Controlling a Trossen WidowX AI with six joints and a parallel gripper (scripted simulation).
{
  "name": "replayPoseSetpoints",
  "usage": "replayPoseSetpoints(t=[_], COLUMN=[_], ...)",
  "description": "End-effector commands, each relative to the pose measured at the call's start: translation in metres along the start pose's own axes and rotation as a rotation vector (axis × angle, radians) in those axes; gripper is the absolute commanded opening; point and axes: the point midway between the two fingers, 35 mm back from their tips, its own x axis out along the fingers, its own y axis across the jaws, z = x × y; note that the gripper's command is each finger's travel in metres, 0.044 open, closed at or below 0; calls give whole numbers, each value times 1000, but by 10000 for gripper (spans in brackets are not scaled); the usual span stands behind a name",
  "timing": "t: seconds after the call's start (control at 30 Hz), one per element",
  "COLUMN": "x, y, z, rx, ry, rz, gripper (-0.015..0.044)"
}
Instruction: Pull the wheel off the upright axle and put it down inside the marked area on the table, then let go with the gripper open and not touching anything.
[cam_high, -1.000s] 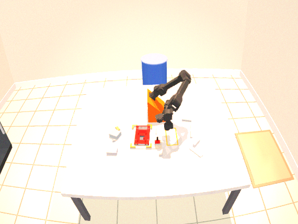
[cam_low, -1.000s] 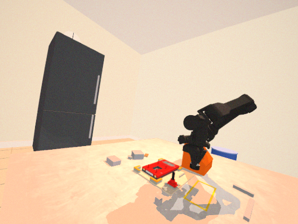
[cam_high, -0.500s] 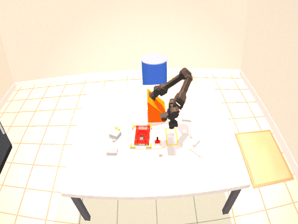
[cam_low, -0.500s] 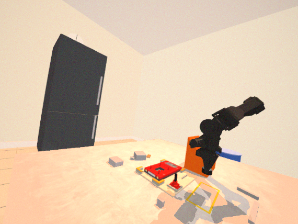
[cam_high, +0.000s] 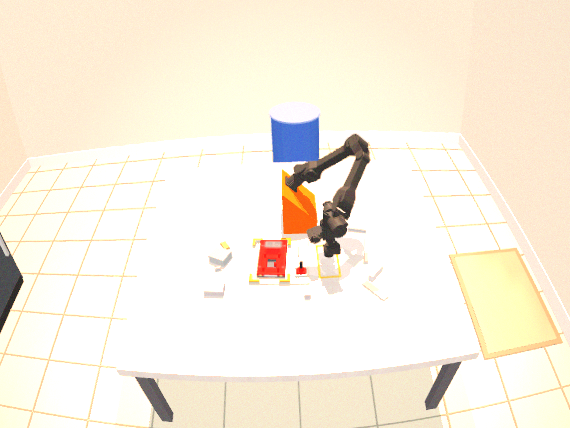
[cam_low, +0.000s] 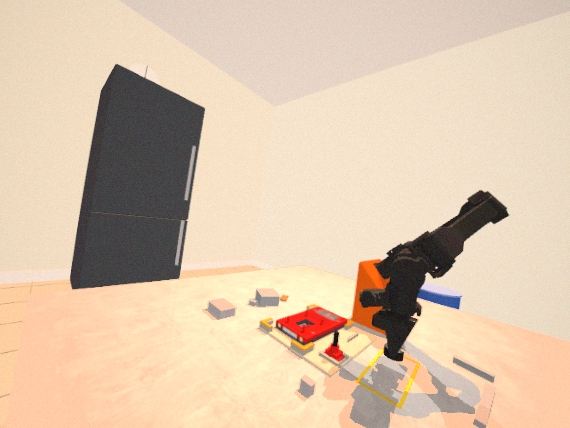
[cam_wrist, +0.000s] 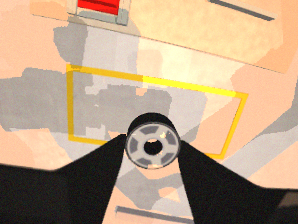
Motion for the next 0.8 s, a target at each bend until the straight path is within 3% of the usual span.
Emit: replayPoseSetpoints(t=[0.0,0.27,0.63,0.77], x=[23,41,35,4], y=[-4,-6,-5,-4], z=[4,2,-1,0], rx=[14,15,3,9], ry=[-5,-1,5,-2], rz=[-8,-8,-11,-9], gripper=[0,0,289,300])
